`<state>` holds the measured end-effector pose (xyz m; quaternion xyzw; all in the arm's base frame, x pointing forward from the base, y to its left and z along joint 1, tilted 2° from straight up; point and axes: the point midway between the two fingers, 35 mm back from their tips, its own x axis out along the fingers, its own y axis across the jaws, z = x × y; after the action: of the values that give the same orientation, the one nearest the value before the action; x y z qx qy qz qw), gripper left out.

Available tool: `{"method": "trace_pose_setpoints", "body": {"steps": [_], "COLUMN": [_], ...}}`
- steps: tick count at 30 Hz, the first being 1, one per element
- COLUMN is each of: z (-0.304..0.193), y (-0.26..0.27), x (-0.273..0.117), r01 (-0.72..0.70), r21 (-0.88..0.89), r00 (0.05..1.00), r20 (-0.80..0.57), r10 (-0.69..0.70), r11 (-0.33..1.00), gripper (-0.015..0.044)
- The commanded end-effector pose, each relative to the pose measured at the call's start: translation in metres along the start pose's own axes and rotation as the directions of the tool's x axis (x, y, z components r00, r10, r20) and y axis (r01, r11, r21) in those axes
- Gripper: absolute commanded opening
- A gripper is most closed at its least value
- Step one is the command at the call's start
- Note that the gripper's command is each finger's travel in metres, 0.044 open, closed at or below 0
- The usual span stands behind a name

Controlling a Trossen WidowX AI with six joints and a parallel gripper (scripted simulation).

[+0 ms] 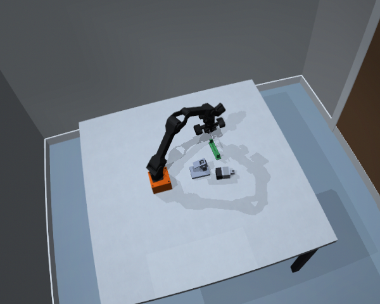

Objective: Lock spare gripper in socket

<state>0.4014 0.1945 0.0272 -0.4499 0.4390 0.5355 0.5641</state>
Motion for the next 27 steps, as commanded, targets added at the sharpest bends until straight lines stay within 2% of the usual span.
{"method": "trace_pose_setpoints", "body": {"steps": [1, 17, 27], "z": [-0.002, -0.006, -0.006], "y": [0.001, 0.002, 0.002], "x": [0.008, 0.031, 0.032], "r01": [-0.003, 0.014, 0.014], "r21": [-0.002, -0.004, -0.004], "r00": [1.0, 1.0, 1.0], "r20": [-0.001, 0.006, 0.007], "r10": [0.003, -0.014, -0.014], "r11": [1.0, 1.0, 1.0], "gripper": [0.0, 0.0, 0.0]}}
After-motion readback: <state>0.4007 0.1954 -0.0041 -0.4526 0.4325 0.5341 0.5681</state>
